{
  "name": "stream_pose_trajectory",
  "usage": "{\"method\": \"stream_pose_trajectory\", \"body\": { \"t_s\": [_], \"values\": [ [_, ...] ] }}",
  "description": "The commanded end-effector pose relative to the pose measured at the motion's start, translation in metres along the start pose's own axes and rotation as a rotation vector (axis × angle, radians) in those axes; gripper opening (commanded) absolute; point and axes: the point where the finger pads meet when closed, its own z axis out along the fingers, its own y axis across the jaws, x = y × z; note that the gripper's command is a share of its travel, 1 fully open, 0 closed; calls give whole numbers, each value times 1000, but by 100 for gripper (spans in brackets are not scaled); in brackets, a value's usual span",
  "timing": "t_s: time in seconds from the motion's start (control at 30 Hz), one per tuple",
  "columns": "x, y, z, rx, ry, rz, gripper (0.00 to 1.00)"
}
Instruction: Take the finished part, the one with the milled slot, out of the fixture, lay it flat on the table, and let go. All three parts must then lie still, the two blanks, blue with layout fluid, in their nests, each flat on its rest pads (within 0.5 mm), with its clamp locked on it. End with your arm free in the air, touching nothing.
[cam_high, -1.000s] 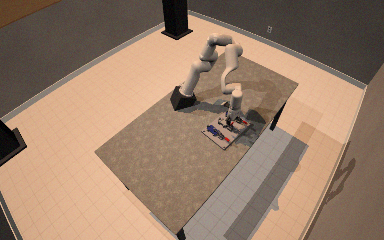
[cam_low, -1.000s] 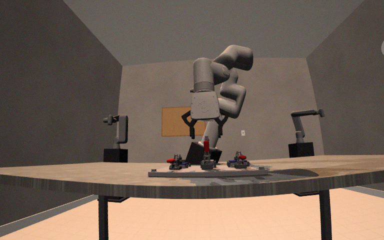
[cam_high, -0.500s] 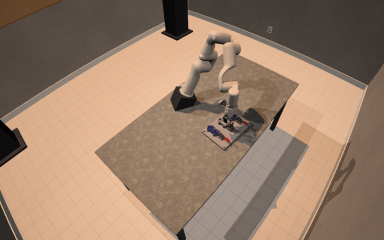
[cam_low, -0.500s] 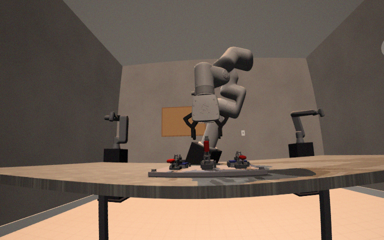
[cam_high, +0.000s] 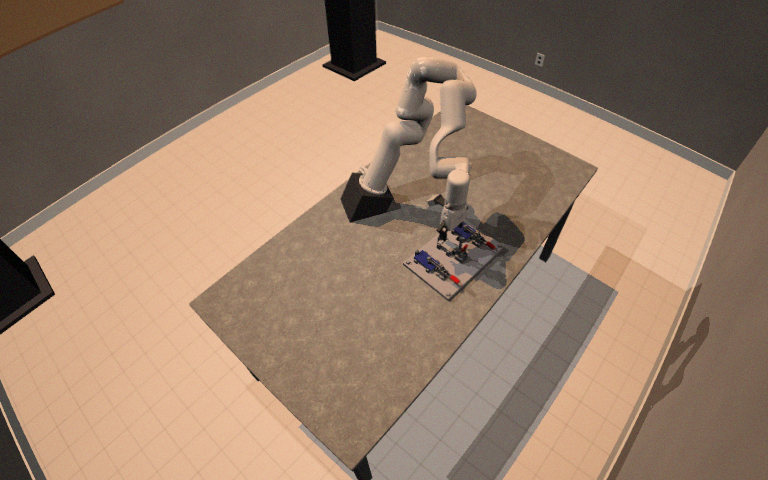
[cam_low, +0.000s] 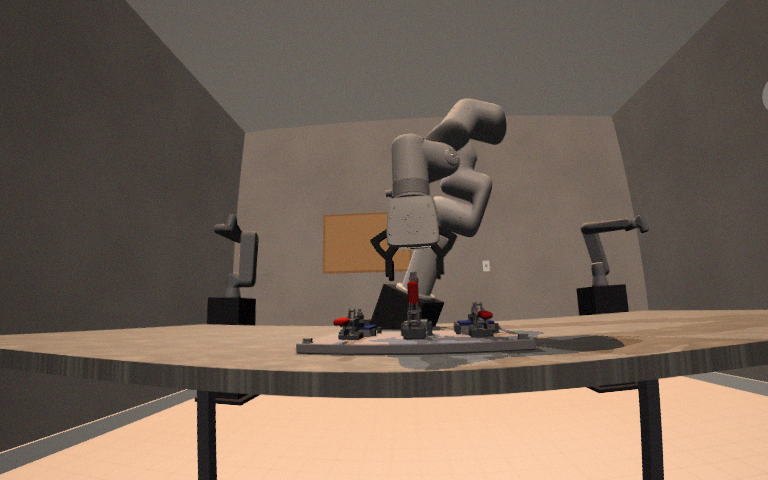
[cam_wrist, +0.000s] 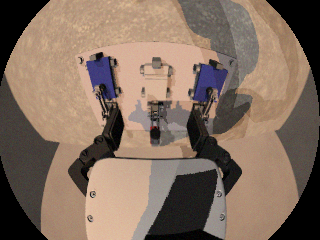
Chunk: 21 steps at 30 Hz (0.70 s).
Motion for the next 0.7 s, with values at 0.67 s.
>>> {"method": "stream_pose_trajectory", "body": {
  "t_s": [0.67],
  "values": [
    [6, 0, 5, 1, -4, -1, 100]
  ]
}}
